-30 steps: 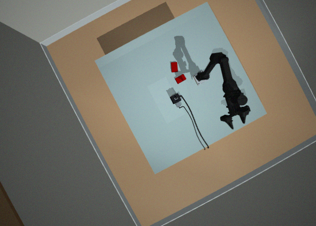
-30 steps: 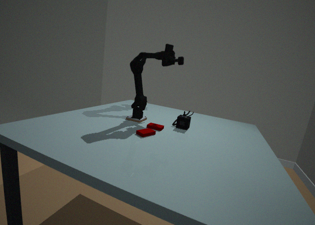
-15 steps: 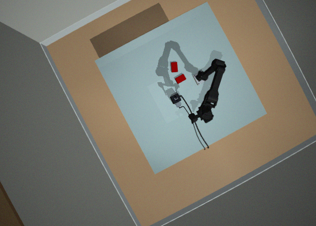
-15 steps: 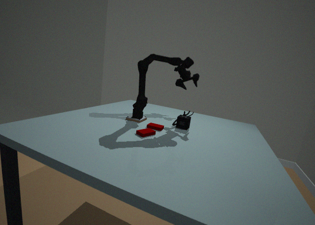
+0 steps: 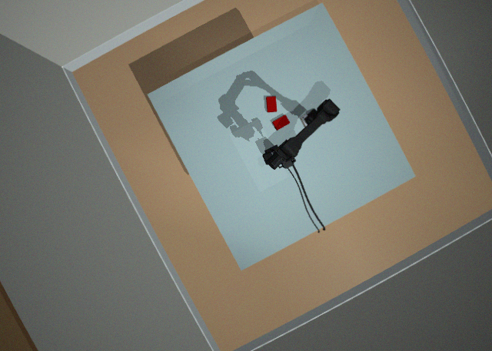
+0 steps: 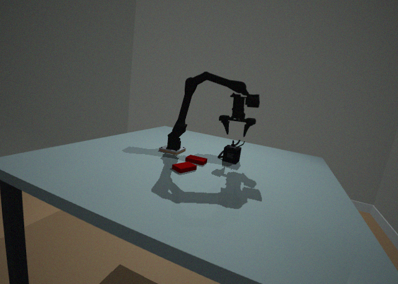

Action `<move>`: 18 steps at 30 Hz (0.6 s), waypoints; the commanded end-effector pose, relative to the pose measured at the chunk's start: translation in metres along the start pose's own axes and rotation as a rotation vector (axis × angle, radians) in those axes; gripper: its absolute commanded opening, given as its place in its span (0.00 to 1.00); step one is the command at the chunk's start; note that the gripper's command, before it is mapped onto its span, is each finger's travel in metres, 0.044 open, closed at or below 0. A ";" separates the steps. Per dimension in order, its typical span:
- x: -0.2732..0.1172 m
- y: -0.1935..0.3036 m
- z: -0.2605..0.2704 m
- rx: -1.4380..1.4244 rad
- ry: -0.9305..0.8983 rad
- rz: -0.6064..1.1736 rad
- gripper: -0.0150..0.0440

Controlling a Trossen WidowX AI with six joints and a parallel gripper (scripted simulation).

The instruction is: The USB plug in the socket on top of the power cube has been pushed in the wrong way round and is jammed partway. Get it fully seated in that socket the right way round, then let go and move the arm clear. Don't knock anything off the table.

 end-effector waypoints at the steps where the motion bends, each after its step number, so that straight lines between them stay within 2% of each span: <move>1: 0.002 0.019 -0.004 -0.018 -0.056 0.044 1.00; 18: 0.009 0.021 -0.005 -0.018 -0.056 0.044 1.00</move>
Point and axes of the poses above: the point midway between the two fingers, 35 mm back from their tips, its own x axis out along the fingers, its own z axis across the jaws, y = z × x, the point moved 5 cm from there along -x, back along the fingers, and after that the axes turned 5 degrees about x, right-handed, at the moved point
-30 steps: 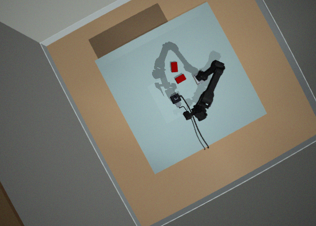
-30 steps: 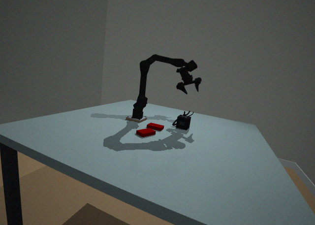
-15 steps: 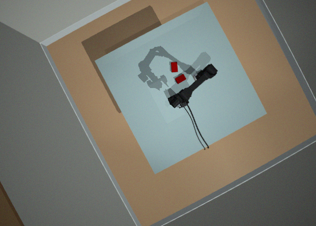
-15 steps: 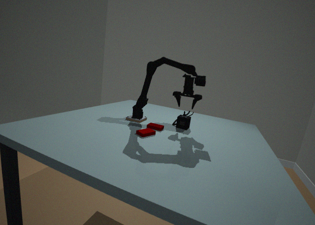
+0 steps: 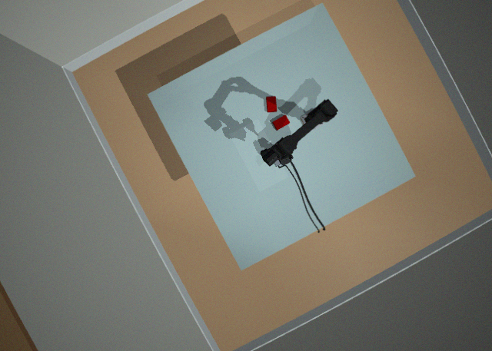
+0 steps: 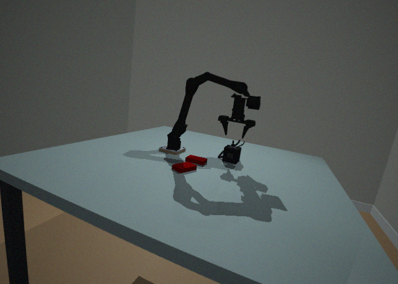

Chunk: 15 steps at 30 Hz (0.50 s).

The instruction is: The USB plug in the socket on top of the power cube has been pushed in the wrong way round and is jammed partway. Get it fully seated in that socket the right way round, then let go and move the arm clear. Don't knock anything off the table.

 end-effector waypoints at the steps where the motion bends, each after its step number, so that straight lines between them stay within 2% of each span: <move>1: 0.005 0.001 0.000 -0.004 -0.003 0.006 1.00; 15: 0.020 0.001 0.000 -0.004 -0.003 0.006 1.00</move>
Point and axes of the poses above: the point midway between the two fingers, 35 mm back from their tips, its own x axis out along the fingers, its own z axis across the jaws, y = z × x, the point moved 5 cm from there along -x, back along the fingers, and after that the axes turned 5 degrees about x, right-handed, at the moved point
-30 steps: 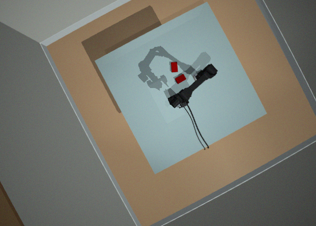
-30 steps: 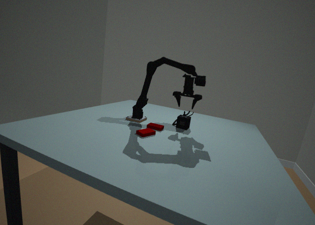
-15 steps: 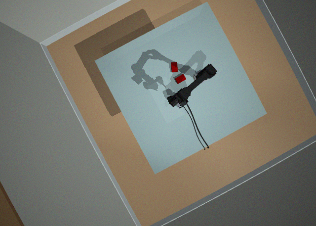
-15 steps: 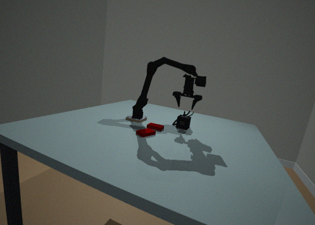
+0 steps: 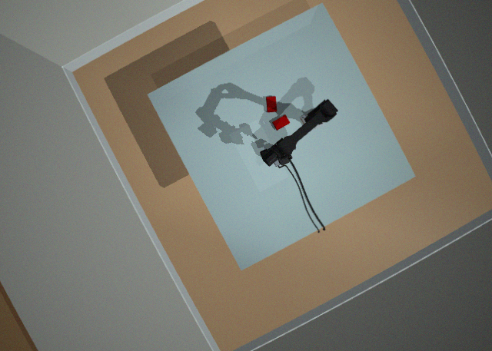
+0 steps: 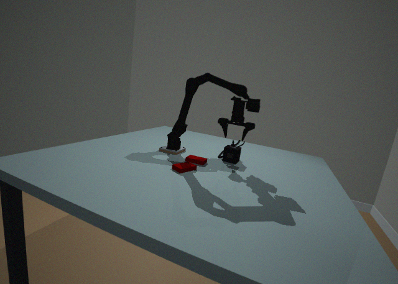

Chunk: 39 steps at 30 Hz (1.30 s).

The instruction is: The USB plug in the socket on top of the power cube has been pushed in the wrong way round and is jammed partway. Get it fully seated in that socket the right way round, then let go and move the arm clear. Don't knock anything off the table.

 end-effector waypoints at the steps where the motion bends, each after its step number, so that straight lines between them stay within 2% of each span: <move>1: 0.007 0.001 0.001 -0.004 -0.004 0.007 1.00; 17: 0.014 0.001 0.001 -0.004 -0.004 0.007 1.00; 34: 0.012 0.000 0.000 0.000 -0.003 0.001 0.25; 39: 0.012 0.000 0.000 0.000 -0.003 0.001 0.25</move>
Point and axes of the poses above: the point midway between the two fingers, 35 mm back from their tips, its own x axis out along the fingers, its own z axis across the jaws, y = z × x, the point moved 5 cm from there along -x, back along the fingers, and after that the axes turned 5 degrees about x, right-handed, at the moved point
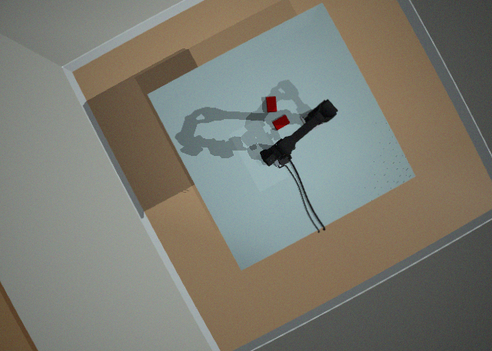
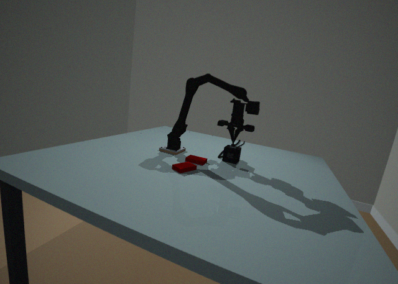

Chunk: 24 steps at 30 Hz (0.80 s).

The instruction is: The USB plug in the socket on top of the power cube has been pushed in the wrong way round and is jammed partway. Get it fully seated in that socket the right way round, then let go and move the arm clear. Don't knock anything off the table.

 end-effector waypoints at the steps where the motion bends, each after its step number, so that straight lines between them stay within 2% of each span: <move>1: 0.000 0.000 0.000 0.000 0.000 0.000 0.25; 24: -0.007 0.000 0.000 0.000 0.000 0.000 0.25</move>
Point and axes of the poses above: the point midway between the two fingers, 35 mm back from their tips, its own x axis out along the fingers, its own z axis across the jaws, y = z × x, the point moved 5 cm from there along -x, back along the fingers, and after that the axes turned 5 degrees about x, right-handed, at the moved point
